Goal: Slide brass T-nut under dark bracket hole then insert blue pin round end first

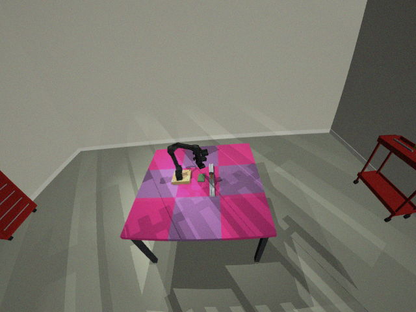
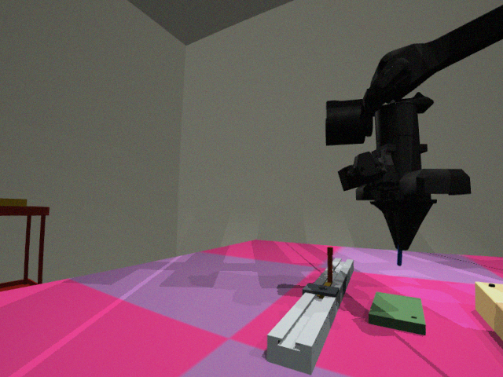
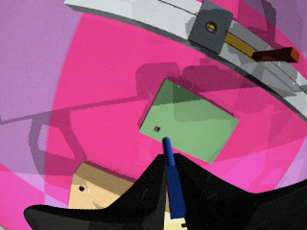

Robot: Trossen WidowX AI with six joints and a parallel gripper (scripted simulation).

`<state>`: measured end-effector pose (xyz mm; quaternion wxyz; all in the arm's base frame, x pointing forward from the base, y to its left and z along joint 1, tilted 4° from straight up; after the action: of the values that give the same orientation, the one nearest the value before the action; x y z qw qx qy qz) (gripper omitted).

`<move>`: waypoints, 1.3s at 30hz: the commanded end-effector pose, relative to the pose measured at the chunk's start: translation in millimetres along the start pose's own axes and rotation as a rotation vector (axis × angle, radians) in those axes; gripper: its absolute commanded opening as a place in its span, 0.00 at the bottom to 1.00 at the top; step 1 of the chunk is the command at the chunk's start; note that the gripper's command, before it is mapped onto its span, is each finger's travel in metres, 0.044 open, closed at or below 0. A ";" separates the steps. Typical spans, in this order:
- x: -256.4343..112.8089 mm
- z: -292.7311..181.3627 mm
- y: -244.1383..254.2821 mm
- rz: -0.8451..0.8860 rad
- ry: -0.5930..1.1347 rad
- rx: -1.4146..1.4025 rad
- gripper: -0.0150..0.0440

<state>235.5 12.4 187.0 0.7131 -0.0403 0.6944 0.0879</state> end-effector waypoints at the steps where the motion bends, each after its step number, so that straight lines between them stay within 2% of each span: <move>1: -1.9 11.5 -4.3 -0.005 0.009 0.013 0.00; 33: 1.6 108.9 -48.0 -0.009 0.056 0.117 0.00; 39: 7.9 112.0 -50.0 -0.009 0.058 0.120 0.00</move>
<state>353.5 -15.6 183.7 0.6948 -0.0033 0.7178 0.0456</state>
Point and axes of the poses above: the point midway between the two fingers, 35 mm back from their tips, its own x axis out along the fingers, its own y axis across the jaws, z = x × y, the point moved 8 cm from there along -x, back along the fingers, and after that the axes turned 5 degrees about x, right-handed, at the moved point
